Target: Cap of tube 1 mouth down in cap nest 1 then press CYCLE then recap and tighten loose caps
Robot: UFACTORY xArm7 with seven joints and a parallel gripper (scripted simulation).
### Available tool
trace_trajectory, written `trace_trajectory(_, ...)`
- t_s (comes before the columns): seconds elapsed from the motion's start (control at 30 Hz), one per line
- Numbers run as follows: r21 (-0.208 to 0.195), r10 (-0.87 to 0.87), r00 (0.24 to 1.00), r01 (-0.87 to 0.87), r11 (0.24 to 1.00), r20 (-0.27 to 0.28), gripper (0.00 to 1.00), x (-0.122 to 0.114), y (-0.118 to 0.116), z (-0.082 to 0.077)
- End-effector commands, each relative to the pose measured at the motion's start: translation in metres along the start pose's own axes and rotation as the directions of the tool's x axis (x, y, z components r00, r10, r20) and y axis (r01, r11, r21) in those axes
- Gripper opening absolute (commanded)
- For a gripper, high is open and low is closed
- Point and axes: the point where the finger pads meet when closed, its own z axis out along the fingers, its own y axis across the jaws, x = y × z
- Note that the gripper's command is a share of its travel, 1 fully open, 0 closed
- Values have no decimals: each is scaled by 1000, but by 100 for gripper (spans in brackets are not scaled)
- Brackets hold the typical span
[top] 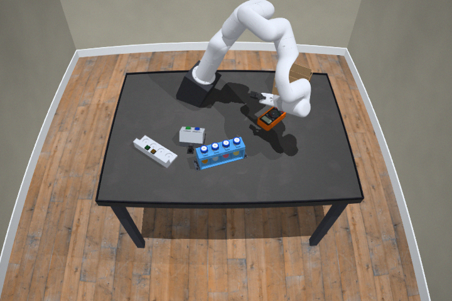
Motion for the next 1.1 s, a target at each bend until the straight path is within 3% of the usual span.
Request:
trace_trajectory(0.0, -2, 0, 1000, 0, 1000, 3, 100, 0, 0, -1)
trace_trajectory(0.53, -2, 0, 1000, 0, 1000, 3, 100, 0, 0, -1)
trace_trajectory(0.57, -2, 0, 1000, 0, 1000, 3, 46, 0, 0, -1)
trace_trajectory(1.07, -2, 0, 1000, 0, 1000, 3, 46, 0, 0, -1)
